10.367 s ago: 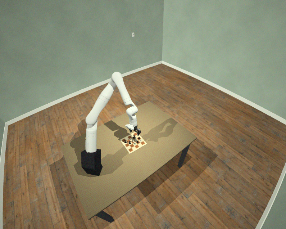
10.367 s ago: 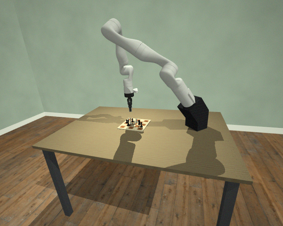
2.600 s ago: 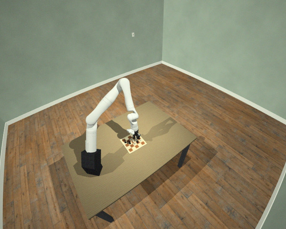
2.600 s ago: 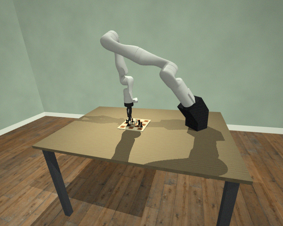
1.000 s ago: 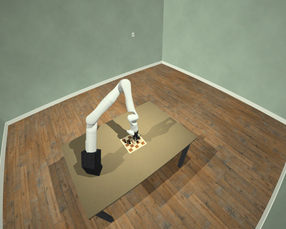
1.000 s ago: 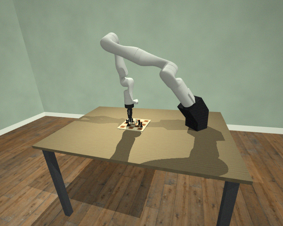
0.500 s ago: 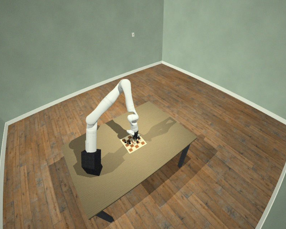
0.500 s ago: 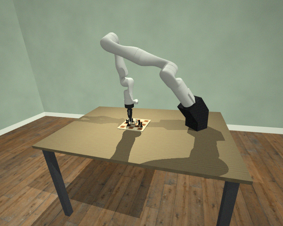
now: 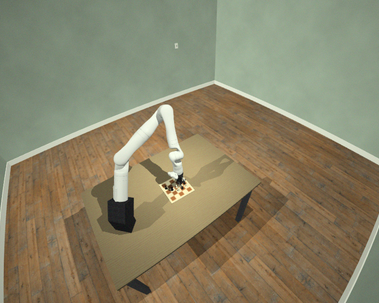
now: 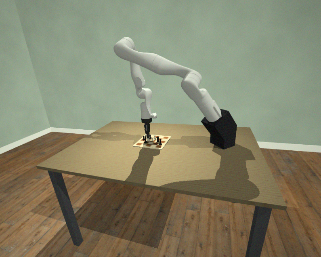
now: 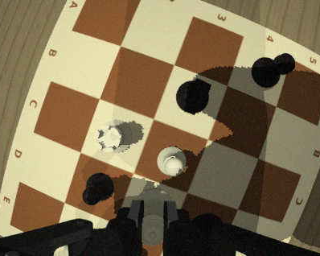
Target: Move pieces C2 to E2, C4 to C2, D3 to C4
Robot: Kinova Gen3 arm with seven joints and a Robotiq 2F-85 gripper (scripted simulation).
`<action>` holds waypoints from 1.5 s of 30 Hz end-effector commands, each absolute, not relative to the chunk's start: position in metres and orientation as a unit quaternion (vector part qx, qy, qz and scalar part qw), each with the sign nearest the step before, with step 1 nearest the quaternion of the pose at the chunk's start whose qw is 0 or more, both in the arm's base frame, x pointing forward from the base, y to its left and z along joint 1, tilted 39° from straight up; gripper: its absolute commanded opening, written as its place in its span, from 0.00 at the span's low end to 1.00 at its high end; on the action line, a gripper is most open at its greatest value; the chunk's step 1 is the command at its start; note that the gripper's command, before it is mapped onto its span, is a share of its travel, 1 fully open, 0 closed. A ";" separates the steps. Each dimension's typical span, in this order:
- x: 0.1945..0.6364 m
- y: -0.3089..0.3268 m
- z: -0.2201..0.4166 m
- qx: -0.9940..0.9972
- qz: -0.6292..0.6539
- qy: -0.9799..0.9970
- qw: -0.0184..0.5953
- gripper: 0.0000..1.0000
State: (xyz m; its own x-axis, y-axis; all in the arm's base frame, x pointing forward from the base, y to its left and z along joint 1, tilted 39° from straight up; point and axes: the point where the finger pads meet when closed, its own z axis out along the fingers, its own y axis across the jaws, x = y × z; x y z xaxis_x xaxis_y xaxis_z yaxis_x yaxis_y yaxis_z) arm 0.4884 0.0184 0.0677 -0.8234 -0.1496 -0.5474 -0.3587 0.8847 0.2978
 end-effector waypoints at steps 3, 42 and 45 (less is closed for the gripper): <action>0.489 0.018 0.068 -0.136 0.198 0.934 0.265 0.00; 0.445 -0.025 0.145 -0.136 0.198 0.934 0.265 0.00; 0.445 -0.026 0.146 -0.136 0.198 0.934 0.265 0.00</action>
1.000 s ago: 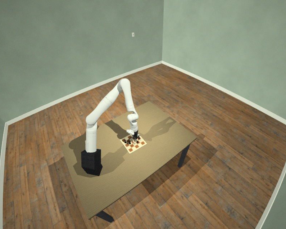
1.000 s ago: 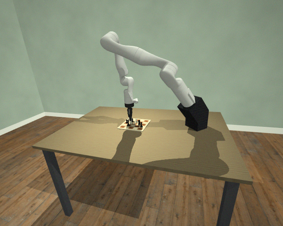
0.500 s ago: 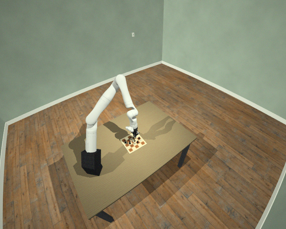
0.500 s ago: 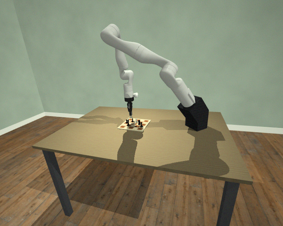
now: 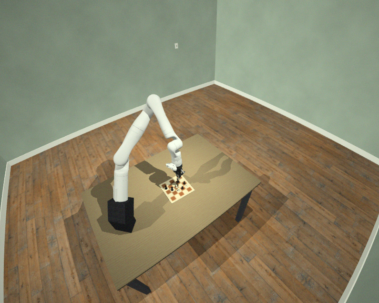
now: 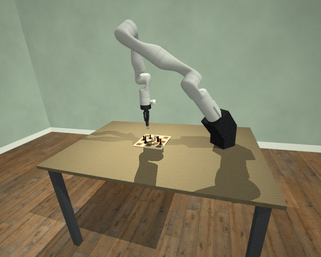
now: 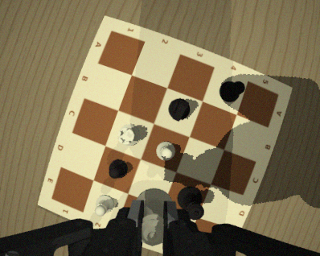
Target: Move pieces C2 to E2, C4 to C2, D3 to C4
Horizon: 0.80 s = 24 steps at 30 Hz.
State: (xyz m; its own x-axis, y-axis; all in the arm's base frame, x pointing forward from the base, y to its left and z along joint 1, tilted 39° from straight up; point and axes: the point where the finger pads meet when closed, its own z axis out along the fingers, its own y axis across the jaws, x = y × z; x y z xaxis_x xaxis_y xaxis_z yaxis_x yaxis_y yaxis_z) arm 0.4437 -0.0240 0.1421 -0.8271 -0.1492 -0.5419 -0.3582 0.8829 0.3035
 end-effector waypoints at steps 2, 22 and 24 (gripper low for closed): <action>0.445 -0.026 0.146 -0.136 0.198 0.934 0.265 0.00; 0.410 0.011 0.148 0.017 0.238 0.944 0.229 0.00; 0.410 0.011 0.148 0.018 0.238 0.944 0.229 0.00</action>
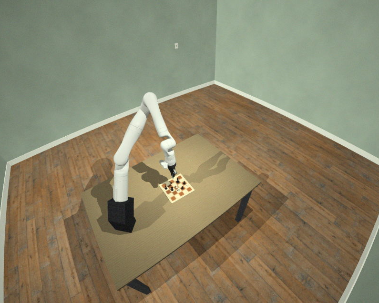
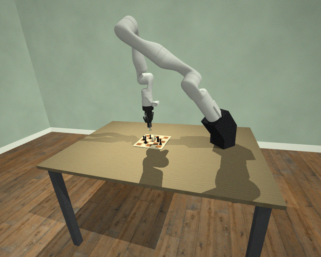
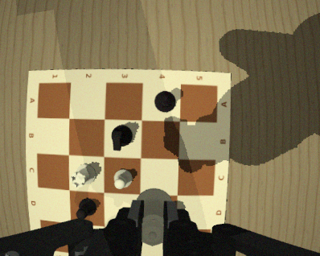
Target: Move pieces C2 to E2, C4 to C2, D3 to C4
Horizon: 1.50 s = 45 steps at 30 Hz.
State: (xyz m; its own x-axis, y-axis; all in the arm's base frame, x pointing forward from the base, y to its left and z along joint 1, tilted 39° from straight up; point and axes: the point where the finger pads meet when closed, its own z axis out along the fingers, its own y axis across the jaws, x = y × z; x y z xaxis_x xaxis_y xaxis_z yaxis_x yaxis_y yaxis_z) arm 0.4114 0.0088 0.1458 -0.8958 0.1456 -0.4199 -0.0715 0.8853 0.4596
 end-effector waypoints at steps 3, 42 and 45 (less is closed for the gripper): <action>0.410 0.011 0.148 0.018 0.238 0.944 0.229 0.00; 0.431 0.032 0.111 0.018 0.238 0.944 0.229 0.00; 0.433 0.035 0.107 0.018 0.238 0.944 0.229 0.00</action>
State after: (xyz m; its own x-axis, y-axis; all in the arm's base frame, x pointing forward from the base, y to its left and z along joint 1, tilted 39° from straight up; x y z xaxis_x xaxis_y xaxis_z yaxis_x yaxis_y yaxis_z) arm 0.4353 0.0310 0.1130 -0.8881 0.1455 -0.4361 -0.0762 0.8889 0.4518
